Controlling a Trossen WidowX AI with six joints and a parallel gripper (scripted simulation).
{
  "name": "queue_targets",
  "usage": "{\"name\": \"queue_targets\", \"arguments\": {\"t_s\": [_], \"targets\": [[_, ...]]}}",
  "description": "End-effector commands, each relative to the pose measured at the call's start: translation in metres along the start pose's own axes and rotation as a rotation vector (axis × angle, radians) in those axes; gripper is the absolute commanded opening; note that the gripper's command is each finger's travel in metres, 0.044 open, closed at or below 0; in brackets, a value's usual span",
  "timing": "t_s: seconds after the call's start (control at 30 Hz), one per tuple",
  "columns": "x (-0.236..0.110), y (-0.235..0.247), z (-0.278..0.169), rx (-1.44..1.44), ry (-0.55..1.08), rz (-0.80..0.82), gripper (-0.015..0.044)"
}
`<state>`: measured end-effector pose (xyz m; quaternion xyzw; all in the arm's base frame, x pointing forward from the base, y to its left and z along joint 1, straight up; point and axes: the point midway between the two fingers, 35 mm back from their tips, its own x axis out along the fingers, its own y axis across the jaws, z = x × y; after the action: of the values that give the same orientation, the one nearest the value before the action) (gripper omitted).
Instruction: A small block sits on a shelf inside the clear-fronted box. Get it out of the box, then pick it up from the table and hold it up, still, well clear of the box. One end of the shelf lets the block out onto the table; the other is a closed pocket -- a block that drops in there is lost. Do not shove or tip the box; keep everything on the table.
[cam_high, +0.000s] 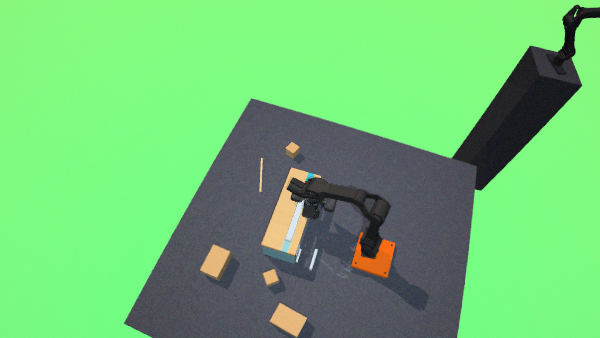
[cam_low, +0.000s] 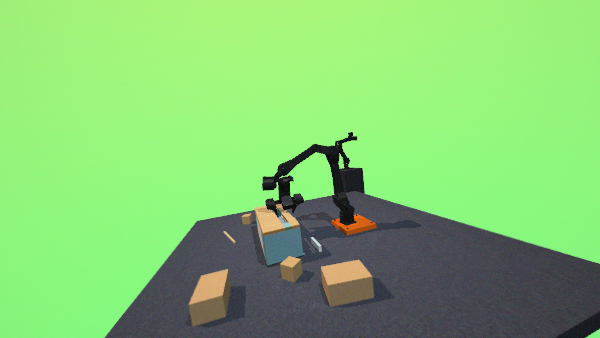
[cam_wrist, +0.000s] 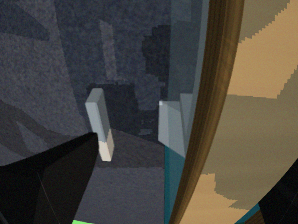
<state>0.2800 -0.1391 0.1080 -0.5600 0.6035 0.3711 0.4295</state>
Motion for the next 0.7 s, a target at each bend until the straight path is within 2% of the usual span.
{"name": "queue_targets", "arguments": {"t_s": [0.0,0.5,0.67], "targets": [[0.004,0.000,-0.009,0.000,-0.003,-0.001,0.0400],[0.016,0.000,-0.044,0.000,0.000,-0.001,0.0400],[-0.010,-0.002,-0.053,0.002,0.003,0.000,0.0400]]}}
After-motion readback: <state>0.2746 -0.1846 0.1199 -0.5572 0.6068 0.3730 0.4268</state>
